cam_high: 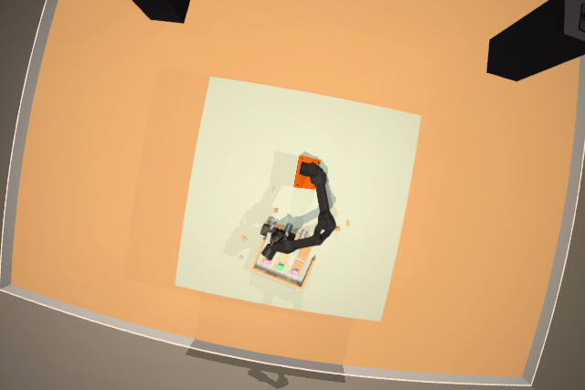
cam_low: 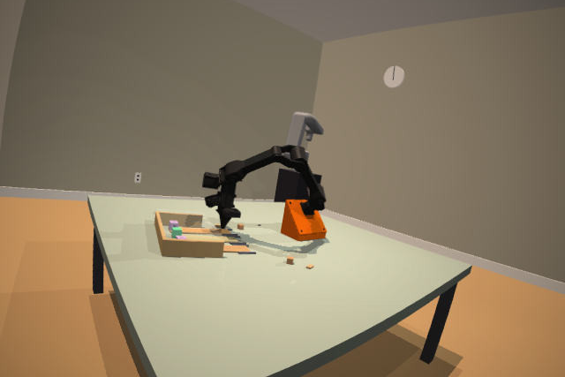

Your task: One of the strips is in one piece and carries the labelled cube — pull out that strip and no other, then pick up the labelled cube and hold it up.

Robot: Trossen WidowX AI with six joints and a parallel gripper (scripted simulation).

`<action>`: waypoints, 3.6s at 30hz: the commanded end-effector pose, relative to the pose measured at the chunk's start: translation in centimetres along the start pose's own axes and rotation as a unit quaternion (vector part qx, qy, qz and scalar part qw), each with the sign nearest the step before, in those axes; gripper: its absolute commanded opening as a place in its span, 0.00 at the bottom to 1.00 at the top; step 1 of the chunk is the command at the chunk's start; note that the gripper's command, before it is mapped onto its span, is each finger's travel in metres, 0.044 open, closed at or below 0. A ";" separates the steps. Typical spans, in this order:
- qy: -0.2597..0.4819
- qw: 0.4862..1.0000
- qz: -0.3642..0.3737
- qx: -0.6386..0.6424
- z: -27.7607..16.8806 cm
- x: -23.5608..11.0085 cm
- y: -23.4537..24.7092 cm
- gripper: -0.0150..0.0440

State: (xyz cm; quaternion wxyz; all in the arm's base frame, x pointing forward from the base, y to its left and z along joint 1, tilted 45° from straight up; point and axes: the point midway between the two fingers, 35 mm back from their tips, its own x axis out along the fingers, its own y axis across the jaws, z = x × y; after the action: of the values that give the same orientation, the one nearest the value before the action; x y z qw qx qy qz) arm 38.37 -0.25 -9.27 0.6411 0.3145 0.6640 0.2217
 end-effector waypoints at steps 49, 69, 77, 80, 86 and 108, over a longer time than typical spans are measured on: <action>0.005 1.000 0.003 0.005 -0.4 1.3 0.0 0.25; 0.005 1.000 0.003 0.005 -0.3 1.5 0.0 0.25; 0.005 1.000 0.003 0.005 -0.9 1.6 0.0 0.25; 0.005 1.000 0.003 0.005 -1.4 1.6 0.0 0.25; 0.005 1.000 0.003 0.005 -2.3 1.6 0.0 0.25; 0.006 1.000 0.003 0.006 -5.7 1.7 0.1 0.25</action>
State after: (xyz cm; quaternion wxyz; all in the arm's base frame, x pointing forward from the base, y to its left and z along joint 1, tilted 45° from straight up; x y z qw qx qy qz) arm 33.96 1.13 -9.68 0.6427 0.3197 0.6609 0.2190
